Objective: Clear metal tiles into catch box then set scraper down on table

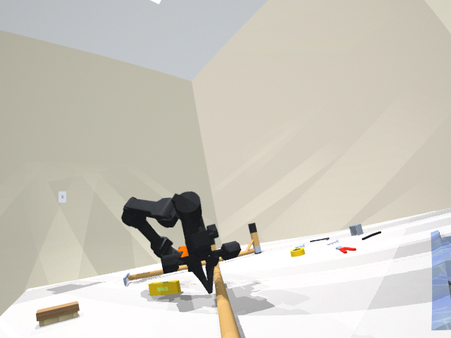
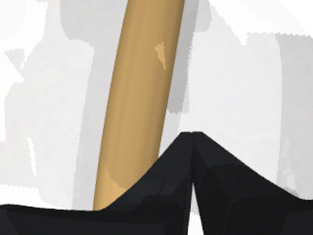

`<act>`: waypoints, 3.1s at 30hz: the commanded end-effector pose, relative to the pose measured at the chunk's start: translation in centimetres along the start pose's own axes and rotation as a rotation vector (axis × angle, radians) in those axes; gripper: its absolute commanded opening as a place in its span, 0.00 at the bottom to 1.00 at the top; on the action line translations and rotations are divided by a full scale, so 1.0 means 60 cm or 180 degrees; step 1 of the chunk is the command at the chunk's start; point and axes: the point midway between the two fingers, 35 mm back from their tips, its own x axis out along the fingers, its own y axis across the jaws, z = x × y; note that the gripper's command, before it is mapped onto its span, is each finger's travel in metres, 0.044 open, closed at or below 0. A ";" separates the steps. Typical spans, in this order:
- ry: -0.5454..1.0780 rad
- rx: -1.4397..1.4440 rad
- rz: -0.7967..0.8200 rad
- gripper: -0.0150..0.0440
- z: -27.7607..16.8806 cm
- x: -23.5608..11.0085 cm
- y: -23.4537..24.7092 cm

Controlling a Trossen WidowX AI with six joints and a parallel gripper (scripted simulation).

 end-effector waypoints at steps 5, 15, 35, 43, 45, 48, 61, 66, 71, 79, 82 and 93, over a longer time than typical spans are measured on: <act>0.0003 0.0013 -0.0010 0.25 0.003 0.003 0.014; 0.0002 0.0014 -0.0009 0.25 0.006 0.004 0.030; 0.0001 0.0016 -0.0009 0.25 0.011 0.007 0.062; 0.0000 0.0017 -0.0009 0.25 0.012 0.008 0.075; 0.0000 0.0017 -0.0010 0.25 0.012 0.008 0.079; -0.0001 0.0017 -0.0010 0.25 0.012 0.009 0.084; -0.0003 0.0018 -0.0011 0.25 0.013 0.010 0.105; -0.0035 0.0038 -0.0023 0.25 0.020 0.001 0.095; -0.0032 0.0039 -0.0019 0.25 0.031 -0.020 0.096; -0.0030 0.0040 -0.0017 0.25 0.048 -0.061 0.096; -0.0031 0.0039 -0.0017 0.25 0.054 -0.076 0.096; 0.0257 -0.0099 0.0027 0.25 0.017 -0.080 0.066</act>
